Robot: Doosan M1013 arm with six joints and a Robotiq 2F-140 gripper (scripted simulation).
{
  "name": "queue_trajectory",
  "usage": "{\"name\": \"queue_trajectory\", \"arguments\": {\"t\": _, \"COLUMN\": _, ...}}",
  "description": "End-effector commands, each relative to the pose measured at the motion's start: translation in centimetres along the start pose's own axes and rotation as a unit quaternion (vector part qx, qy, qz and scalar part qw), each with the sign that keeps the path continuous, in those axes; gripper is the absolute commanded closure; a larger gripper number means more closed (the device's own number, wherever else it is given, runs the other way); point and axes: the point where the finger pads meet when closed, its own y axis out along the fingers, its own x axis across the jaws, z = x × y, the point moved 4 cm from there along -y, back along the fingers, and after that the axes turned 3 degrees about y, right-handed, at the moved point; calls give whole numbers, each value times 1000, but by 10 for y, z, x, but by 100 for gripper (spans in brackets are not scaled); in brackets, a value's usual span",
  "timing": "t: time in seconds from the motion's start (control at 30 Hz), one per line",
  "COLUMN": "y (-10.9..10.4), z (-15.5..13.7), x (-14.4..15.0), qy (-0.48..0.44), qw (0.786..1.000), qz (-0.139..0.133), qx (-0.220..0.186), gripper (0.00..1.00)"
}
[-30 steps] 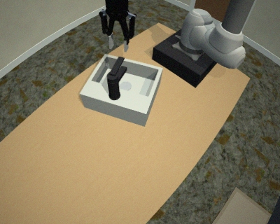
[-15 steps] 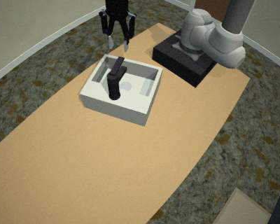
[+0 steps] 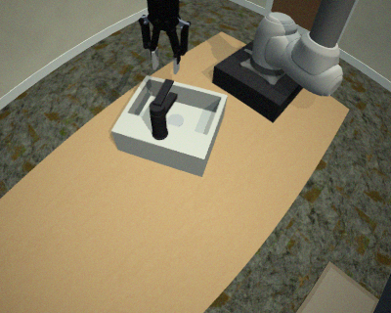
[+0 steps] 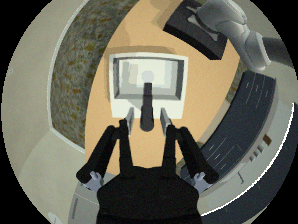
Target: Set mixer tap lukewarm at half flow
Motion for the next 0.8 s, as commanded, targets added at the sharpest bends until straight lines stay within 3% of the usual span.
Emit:
{"name": "queue_trajectory", "arguments": {"t": 0.0, "y": 2, "z": 0, "x": 0, "qy": 0, "qw": 1000, "qz": 0, "qx": 0, "gripper": 63}}
{"name": "queue_trajectory", "arguments": {"t": 0.77, "y": 32, "z": 0, "x": 0, "qy": 0, "qw": 1000, "qz": 0, "qx": 0, "gripper": 63}}
